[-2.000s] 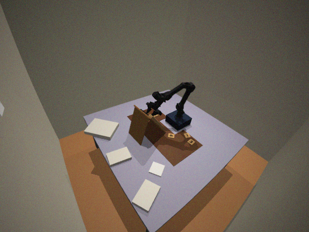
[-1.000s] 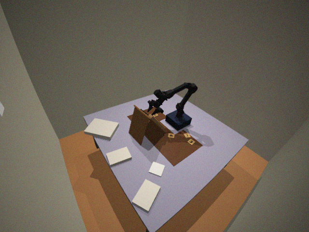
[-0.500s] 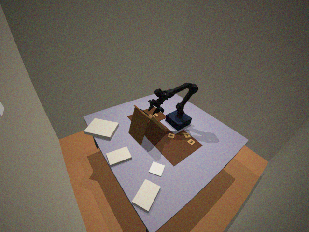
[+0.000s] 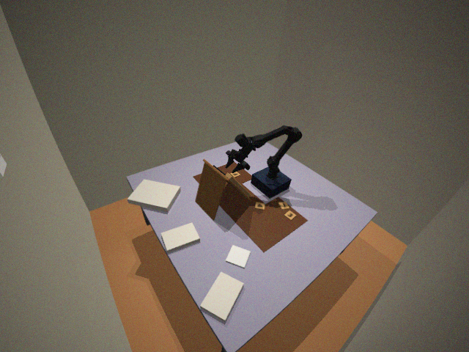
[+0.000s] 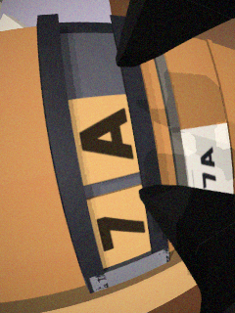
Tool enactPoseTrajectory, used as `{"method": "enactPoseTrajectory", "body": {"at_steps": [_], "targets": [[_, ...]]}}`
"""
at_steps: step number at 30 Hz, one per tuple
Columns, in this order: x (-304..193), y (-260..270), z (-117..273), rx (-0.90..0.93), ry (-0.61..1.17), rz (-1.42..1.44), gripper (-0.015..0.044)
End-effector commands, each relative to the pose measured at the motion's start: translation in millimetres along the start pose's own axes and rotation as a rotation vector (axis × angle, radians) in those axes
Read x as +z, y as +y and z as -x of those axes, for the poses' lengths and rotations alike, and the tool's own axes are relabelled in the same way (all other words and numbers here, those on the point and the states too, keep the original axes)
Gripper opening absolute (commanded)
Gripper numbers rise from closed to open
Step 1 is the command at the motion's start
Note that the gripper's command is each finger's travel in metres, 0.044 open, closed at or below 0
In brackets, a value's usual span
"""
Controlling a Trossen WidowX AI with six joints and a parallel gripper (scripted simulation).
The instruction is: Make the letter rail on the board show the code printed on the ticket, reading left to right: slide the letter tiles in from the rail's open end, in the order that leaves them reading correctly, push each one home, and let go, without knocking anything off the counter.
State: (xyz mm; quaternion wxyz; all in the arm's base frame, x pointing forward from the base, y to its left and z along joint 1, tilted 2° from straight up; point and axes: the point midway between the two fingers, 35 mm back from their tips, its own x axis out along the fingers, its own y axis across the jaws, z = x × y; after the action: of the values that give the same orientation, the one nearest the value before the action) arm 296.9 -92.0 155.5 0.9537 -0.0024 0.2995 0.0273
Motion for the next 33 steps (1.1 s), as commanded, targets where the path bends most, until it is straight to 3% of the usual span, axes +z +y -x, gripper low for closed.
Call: {"method": "enactPoseTrajectory", "body": {"at_steps": [1, 7, 18, 28, 33], "targets": [[2.3, 0.7, 2.3, 0.002, -0.006, 0.006, 0.0295], [3.4, 1.0, 3.5, 0.002, -0.006, 0.006, 0.0295], [0.8, 0.6, 2.1, 0.000, -0.001, 0.000, 0.0006], [1.2, 0.1, 1.8, -0.001, 0.006, -0.001, 0.0000], [11.3, -11.4, -6.3, -0.008, 0.172, -0.021, 0.0000]]}}
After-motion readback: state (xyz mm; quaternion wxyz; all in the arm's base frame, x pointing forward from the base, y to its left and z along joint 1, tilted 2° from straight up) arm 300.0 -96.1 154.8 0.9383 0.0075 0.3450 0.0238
